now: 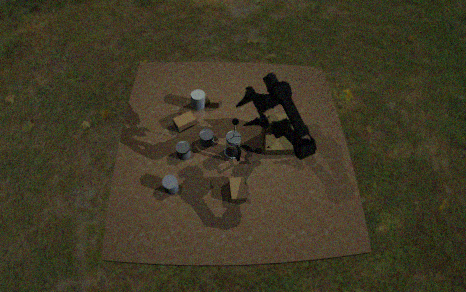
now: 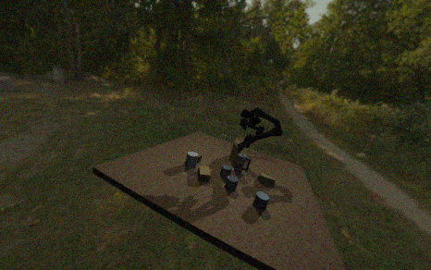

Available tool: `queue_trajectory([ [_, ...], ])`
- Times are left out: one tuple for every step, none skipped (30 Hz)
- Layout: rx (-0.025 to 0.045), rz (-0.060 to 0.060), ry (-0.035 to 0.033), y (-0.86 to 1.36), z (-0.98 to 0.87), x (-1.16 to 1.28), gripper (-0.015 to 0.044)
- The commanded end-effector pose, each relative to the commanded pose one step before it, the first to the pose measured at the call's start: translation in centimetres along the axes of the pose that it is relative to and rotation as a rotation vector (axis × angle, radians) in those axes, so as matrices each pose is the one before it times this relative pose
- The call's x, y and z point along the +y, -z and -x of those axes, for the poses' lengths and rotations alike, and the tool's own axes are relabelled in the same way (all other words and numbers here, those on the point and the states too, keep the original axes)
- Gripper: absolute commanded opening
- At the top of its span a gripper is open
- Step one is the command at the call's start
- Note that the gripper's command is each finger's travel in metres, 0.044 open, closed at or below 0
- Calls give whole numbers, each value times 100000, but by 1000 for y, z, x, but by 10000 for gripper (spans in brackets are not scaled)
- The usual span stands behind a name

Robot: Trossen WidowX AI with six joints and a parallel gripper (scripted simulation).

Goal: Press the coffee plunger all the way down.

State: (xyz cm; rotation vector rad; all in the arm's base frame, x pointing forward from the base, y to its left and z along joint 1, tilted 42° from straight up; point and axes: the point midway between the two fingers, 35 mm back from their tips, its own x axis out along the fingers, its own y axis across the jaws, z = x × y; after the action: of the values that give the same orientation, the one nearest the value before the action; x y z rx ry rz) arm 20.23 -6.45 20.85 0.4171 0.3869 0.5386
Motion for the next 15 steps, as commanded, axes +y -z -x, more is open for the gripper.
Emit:
queue_trajectory([
  [-11470,-12365,11003,-101,2531,-1668,440],
  [-577,-532,510,-28,115,-81,440],
  [651,-274,-544,198,-106,-16,440],
  [1358,-564,-1144,413,-221,-26,440],
  [2224,-905,-1900,677,-362,-26,440],
  [2496,-991,-2191,759,-410,-11,440],
  [2962,-1145,-2683,903,-491,13,440],
  [3324,-1248,-3123,1017,-557,48,440],
  [1439,-806,-1932,519,-328,-56,440],
  [903,-659,-1229,328,-199,-15,440],
  [334,-241,-199,105,-42,35,440],
  [6,-3,122,-10,15,20,440],
  [8,-4,183,-17,23,28,440],
  [10,-5,223,-23,29,31,440],
  [34,-4,37,10,-23,-8,440],
])
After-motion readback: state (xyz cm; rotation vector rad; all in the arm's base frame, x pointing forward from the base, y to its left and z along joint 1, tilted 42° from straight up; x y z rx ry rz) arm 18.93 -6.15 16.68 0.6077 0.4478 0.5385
